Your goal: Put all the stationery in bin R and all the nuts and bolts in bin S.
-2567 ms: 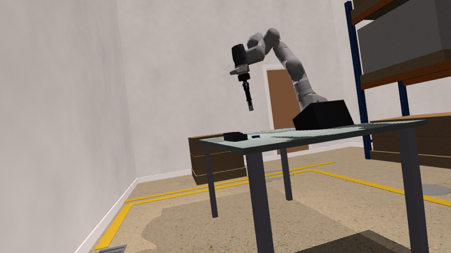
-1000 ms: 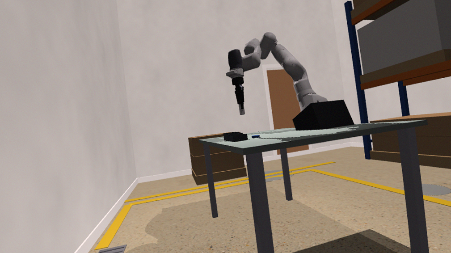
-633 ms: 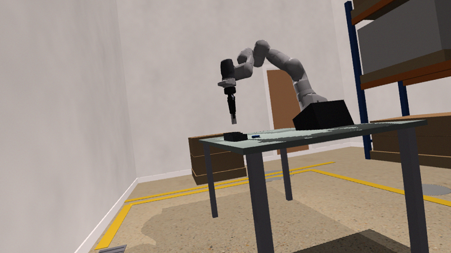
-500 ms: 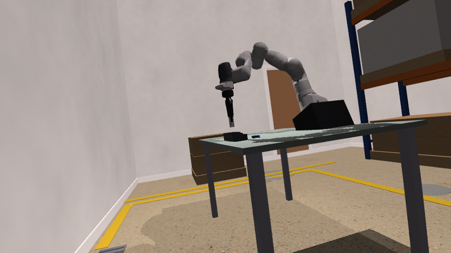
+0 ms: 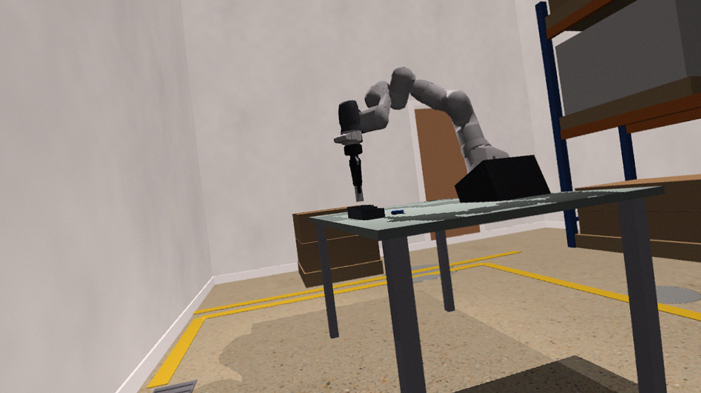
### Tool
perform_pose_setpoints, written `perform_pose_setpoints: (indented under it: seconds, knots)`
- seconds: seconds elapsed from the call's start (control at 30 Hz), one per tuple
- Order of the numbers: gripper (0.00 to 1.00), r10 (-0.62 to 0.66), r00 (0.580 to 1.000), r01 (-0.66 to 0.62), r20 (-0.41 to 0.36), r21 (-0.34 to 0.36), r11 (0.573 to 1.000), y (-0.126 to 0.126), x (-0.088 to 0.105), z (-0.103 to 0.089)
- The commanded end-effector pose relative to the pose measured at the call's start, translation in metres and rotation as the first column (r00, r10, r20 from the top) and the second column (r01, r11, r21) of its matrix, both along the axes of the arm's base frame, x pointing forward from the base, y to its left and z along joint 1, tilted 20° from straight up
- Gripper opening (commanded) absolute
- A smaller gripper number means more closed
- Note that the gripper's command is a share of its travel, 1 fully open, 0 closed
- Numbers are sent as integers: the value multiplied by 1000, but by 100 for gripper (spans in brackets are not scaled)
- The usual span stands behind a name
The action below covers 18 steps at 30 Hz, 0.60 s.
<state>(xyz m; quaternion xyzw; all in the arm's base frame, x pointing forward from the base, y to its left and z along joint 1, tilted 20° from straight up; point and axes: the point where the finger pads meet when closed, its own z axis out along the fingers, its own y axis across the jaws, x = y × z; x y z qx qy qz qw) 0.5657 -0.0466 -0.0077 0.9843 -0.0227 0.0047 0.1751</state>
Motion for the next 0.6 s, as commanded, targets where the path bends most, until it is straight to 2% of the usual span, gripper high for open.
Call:
perform_pose_setpoints:
  seconds: [0.0, 0.57]
  knots:
    - [5, -7, 1000, 7, 8, 0, 1000, -3, 2, -9]
    - [5, -7, 1000, 7, 8, 0, 1000, -16, 2, -44]
